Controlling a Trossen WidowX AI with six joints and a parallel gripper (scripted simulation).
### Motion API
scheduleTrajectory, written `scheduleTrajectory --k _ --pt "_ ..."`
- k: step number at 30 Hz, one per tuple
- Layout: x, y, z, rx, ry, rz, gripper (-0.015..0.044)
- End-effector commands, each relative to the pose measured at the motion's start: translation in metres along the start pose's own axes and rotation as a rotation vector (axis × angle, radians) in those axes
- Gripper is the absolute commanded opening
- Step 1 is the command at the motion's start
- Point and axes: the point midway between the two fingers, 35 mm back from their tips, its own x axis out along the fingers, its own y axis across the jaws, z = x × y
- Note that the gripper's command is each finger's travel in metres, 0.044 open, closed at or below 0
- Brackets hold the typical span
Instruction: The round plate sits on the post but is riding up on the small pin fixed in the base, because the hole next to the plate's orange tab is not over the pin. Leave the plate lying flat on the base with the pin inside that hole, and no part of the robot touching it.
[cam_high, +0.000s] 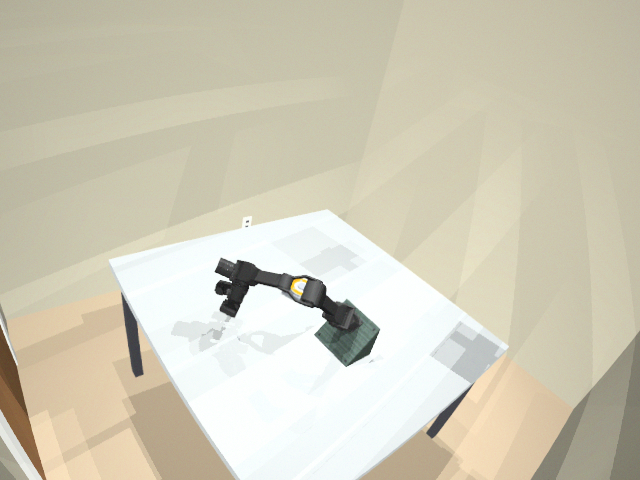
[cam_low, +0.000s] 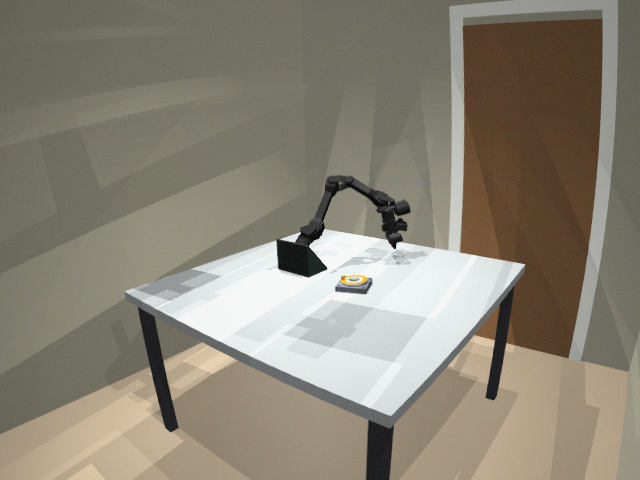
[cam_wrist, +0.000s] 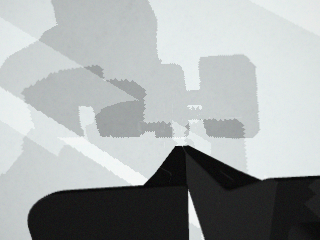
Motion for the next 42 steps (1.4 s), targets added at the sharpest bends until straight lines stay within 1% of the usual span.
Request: scheduleTrajectory --k 1,3,5,9,11,14,17,19,23,25,32,39,42 --pt "-0.011 -0.071 -0.018 0.094 0.033 -0.117 0.0" --pt "-0.014 -0.086 -0.024 0.118 0.043 -0.139 0.0" --pt "-0.025 -0.126 -0.043 0.185 0.07 -0.193 0.0" --pt "-0.045 -0.177 -0.078 0.29 0.111 -0.251 0.0" --pt "-0.05 -0.188 -0.087 0.316 0.119 -0.261 0.0" --pt "-0.073 -0.224 -0.129 0.427 0.153 -0.285 0.0" --pt "-0.091 -0.246 -0.167 0.522 0.174 -0.284 0.0" --pt "-0.095 -0.25 -0.176 0.544 0.178 -0.281 0.0" --pt "-0.117 -0.263 -0.231 0.678 0.186 -0.238 0.0" --pt "-0.123 -0.264 -0.248 0.719 0.183 -0.216 0.0" --pt "-0.121 -0.267 -0.252 0.724 0.182 -0.213 0.0" --pt "-0.085 -0.271 -0.26 0.724 0.182 -0.213 0.0" --pt "-0.077 -0.271 -0.262 0.723 0.181 -0.211 0.0"
